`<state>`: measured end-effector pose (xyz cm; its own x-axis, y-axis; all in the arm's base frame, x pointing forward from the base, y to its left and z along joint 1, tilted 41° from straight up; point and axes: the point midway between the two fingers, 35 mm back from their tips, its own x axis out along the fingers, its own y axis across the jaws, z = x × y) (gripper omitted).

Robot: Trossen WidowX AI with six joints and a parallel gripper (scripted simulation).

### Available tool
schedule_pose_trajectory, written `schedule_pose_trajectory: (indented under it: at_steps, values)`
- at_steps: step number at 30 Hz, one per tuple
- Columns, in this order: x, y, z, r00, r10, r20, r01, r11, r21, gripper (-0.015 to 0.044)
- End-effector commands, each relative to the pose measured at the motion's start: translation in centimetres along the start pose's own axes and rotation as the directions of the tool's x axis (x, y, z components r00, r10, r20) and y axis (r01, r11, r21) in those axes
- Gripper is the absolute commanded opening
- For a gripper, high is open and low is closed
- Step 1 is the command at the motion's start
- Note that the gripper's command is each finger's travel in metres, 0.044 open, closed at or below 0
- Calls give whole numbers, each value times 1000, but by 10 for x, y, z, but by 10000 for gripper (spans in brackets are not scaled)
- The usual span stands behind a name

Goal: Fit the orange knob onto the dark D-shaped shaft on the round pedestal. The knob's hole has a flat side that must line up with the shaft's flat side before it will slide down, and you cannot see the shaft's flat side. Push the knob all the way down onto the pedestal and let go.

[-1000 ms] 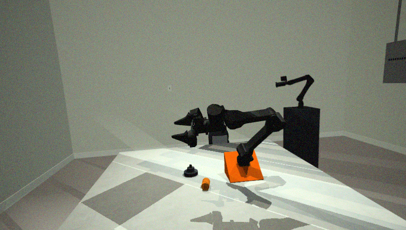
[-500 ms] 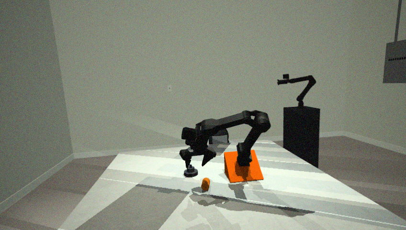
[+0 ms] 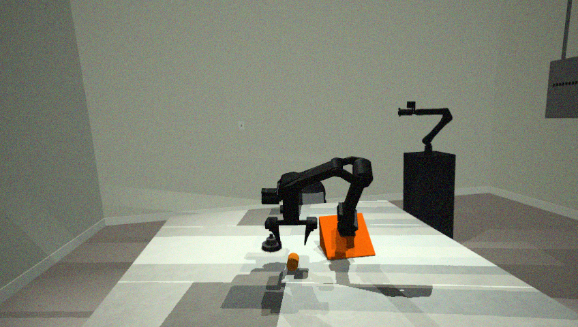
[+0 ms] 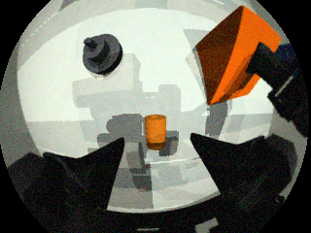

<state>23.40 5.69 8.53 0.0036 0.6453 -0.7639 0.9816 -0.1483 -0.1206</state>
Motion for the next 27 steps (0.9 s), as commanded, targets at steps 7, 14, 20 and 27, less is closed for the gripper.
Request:
schedule_pose_trajectory:
  at_steps: [7, 14, 20, 27]
  values:
    - [23, 0, -2, 1000, -9, -7, 9, 1000, 6, 440]
    - [34, 0, -2, 1000, -9, -6, 9, 1000, 6, 440]
    - [43, 0, -1, 1000, -9, -7, 9, 1000, 6, 440]
    - [54, 0, -1, 1000, -9, -7, 9, 1000, 6, 440]
